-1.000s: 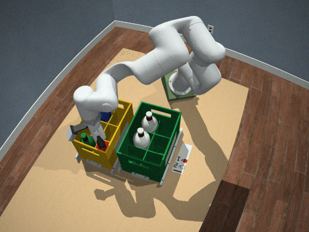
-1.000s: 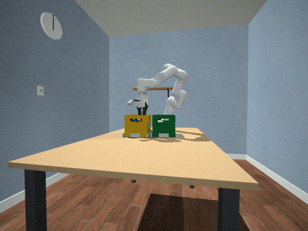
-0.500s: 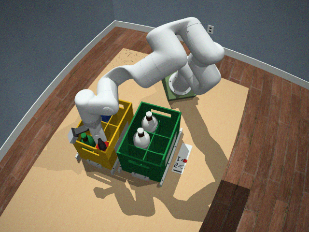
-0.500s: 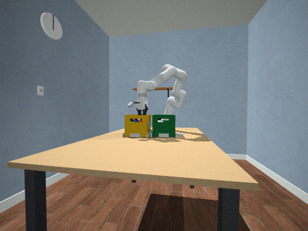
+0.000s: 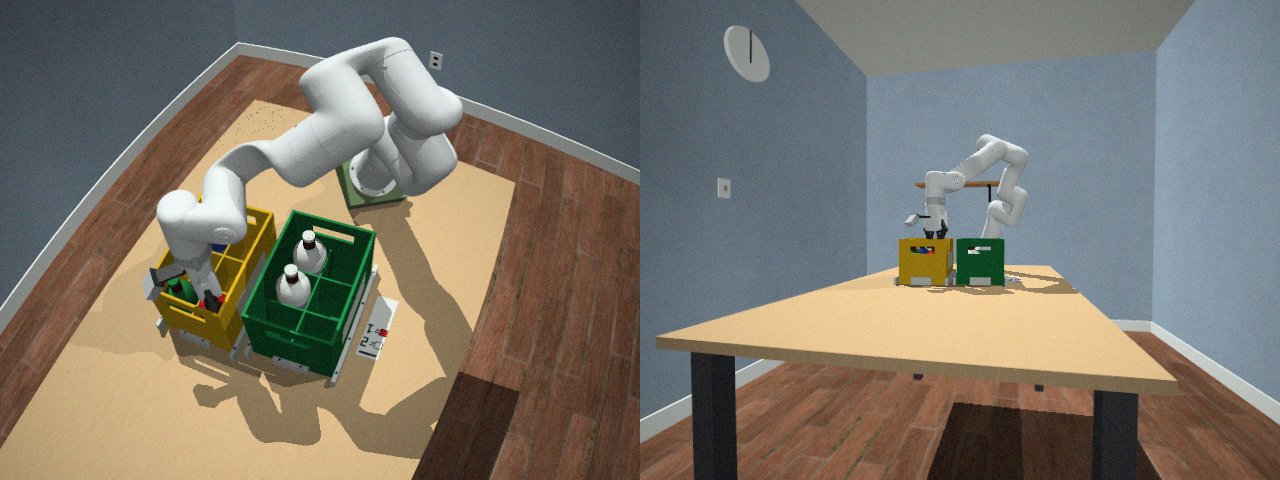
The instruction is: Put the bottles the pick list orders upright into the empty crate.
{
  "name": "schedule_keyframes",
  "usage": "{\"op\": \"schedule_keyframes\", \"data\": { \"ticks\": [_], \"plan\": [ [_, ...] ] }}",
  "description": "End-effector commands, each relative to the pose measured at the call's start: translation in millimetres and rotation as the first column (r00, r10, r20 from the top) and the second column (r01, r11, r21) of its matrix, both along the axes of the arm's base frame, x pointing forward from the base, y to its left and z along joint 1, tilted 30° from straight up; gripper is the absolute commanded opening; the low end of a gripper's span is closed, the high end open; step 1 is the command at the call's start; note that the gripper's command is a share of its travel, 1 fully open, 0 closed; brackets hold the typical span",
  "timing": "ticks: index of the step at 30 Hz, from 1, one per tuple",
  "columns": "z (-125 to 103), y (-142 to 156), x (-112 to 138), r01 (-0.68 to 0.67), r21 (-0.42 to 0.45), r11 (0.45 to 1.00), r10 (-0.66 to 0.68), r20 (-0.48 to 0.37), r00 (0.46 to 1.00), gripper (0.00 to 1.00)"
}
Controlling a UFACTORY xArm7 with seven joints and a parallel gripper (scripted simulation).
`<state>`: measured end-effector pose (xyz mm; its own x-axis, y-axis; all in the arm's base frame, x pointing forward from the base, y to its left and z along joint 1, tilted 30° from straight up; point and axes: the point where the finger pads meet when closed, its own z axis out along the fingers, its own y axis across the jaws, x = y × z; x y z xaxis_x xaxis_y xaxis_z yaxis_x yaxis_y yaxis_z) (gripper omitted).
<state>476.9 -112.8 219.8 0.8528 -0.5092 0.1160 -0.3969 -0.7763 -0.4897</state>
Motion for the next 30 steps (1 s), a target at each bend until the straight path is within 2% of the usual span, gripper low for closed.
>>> {"op": "schedule_keyframes", "data": {
  "ticks": [1, 7, 8, 30],
  "plan": [
    [1.5, -1.5, 0.8, 0.003, -0.002, 1.000, -0.003, 0.004, 1.000, 0.65],
    [1.5, -1.5, 0.8, 0.003, -0.002, 1.000, -0.003, 0.004, 1.000, 0.65],
    [4.4, -2.7, -0.4, 0.003, -0.002, 1.000, -0.003, 0.004, 1.000, 0.00],
    [4.4, -2.7, -0.4, 0.003, -0.002, 1.000, -0.003, 0.004, 1.000, 0.00]
  ]
}}
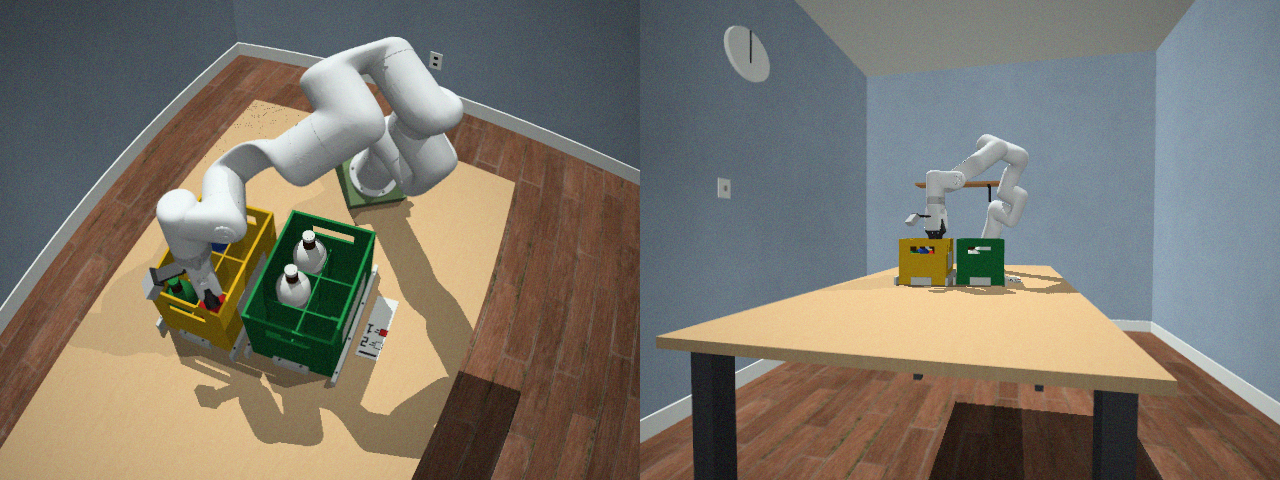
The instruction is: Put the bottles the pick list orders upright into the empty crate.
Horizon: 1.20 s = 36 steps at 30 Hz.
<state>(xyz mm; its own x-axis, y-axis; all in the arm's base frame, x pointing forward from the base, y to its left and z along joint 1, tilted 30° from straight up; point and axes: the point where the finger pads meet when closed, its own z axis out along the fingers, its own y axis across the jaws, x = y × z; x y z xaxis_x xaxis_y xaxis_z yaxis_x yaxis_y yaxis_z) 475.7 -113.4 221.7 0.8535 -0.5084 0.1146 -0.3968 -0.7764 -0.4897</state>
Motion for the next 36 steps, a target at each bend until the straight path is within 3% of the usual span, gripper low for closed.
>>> {"op": "schedule_keyframes", "data": {
  "ticks": [1, 21, 36],
  "plan": [
    [2.4, -2.2, 0.8, 0.004, -0.002, 1.000, -0.004, 0.005, 1.000, 0.00],
    [2.4, -2.2, 0.8, 0.004, -0.002, 1.000, -0.004, 0.005, 1.000, 0.00],
    [21.1, -10.2, -6.6, 0.004, -0.002, 1.000, -0.004, 0.005, 1.000, 0.00]
  ]
}}
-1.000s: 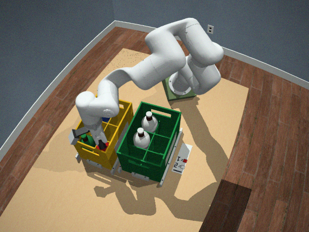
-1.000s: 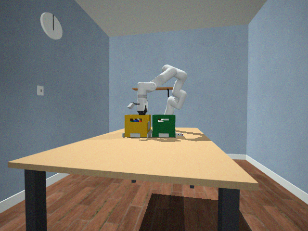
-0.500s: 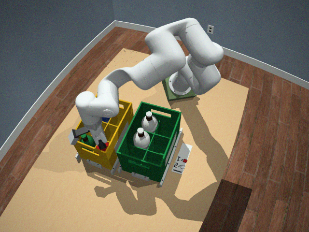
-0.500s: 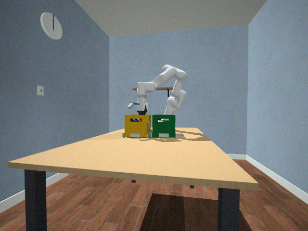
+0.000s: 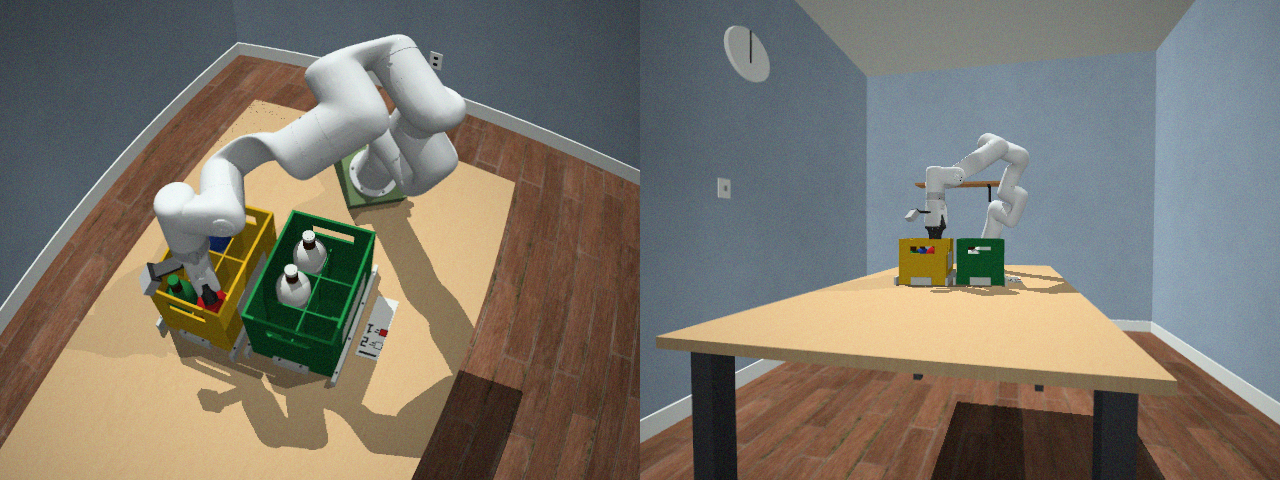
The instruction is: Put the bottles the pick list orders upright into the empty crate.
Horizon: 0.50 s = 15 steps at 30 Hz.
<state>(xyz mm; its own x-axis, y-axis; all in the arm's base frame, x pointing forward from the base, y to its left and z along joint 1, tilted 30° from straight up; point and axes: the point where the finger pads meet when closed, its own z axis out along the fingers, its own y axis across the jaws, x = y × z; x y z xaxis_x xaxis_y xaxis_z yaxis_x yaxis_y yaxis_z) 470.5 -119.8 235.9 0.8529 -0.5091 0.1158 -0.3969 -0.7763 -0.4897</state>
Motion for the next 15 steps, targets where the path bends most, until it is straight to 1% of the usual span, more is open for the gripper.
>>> {"op": "schedule_keyframes", "data": {
  "ticks": [1, 15],
  "plan": [
    [8.4, -4.4, -2.0, 0.003, -0.002, 1.000, -0.003, 0.004, 1.000, 0.00],
    [25.7, -11.8, -8.8, 0.003, -0.002, 1.000, -0.003, 0.004, 1.000, 0.00]
  ]
}}
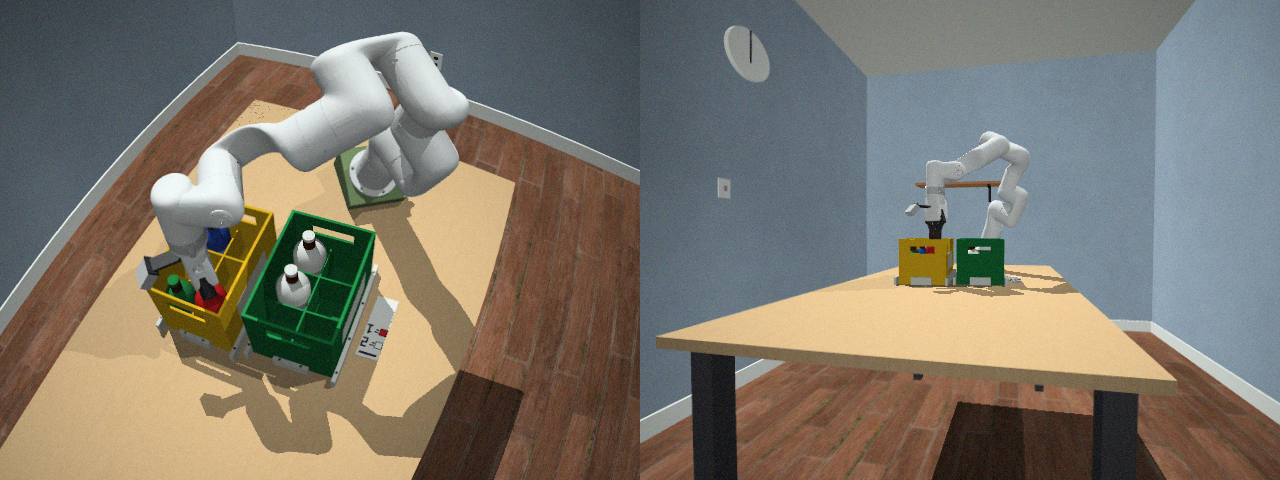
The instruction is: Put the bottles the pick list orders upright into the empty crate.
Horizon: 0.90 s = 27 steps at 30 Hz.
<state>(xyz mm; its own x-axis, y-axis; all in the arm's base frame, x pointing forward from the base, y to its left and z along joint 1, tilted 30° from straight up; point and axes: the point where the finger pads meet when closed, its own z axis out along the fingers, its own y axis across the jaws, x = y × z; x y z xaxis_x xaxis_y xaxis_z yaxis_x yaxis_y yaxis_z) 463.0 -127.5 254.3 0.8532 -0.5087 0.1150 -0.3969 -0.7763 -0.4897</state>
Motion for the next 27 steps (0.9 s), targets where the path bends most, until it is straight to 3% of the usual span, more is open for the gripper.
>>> {"op": "schedule_keyframes", "data": {
  "ticks": [1, 27],
  "plan": [
    [8.7, -4.7, -1.9, 0.003, -0.002, 1.000, -0.003, 0.005, 1.000, 0.00],
    [40.4, -18.3, -14.5, 0.003, -0.002, 1.000, -0.003, 0.005, 1.000, 0.00]
  ]
}}
